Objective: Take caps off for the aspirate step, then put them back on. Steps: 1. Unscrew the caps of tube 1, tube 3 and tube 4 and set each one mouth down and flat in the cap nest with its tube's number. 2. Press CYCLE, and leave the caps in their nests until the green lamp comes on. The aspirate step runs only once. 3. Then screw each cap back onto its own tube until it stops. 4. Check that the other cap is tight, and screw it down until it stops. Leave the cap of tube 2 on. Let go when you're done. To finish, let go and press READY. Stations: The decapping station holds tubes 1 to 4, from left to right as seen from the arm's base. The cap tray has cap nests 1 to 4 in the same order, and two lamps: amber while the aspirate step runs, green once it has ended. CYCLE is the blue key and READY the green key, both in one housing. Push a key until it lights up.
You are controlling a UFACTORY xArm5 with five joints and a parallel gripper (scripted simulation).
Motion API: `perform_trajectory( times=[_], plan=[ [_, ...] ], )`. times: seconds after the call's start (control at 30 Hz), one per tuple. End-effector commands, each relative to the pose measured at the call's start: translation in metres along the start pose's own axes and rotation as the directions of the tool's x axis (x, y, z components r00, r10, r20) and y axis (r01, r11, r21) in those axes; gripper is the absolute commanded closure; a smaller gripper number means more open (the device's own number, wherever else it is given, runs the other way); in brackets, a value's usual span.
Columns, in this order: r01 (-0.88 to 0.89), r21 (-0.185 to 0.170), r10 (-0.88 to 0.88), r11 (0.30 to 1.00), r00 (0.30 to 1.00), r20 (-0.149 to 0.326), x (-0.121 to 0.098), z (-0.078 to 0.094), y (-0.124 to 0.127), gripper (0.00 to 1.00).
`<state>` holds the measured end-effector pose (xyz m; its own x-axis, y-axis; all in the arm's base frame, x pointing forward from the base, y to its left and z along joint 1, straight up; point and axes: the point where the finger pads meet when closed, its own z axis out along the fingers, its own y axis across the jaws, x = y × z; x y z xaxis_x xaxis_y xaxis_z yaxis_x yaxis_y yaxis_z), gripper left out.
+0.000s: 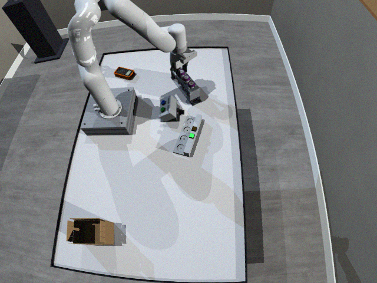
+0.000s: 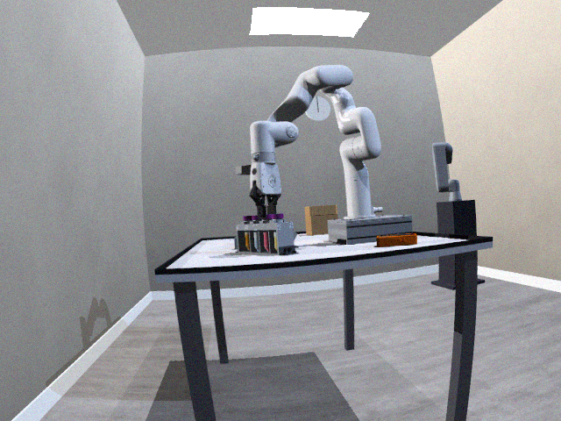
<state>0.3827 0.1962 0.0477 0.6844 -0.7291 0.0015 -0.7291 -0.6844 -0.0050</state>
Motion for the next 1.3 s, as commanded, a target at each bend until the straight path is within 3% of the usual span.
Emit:
perform_trajectory(
  times=[0.0,0.03,0.07,0.53,1.27],
  plan=[
    [0.000,0.005,0.000,1.000,1.000,0.002,0.0004,-0.0007,-0.0013,0.54],
    [0.000,0.005,0.000,1.000,1.000,0.002,0.0004,-0.0007,-0.0013,0.54],
    [0.000,0.005,0.000,1.000,1.000,0.002,0.0004,-0.0007,-0.0013,1.00],
    [0.000,0.005,0.000,1.000,1.000,0.002,0.0004,-0.0007,-0.0013,1.00],
    [-0.389,0.003,0.389,0.921,0.921,0.004,0.0004,-0.0007,-0.0013,1.00]
  ],
)
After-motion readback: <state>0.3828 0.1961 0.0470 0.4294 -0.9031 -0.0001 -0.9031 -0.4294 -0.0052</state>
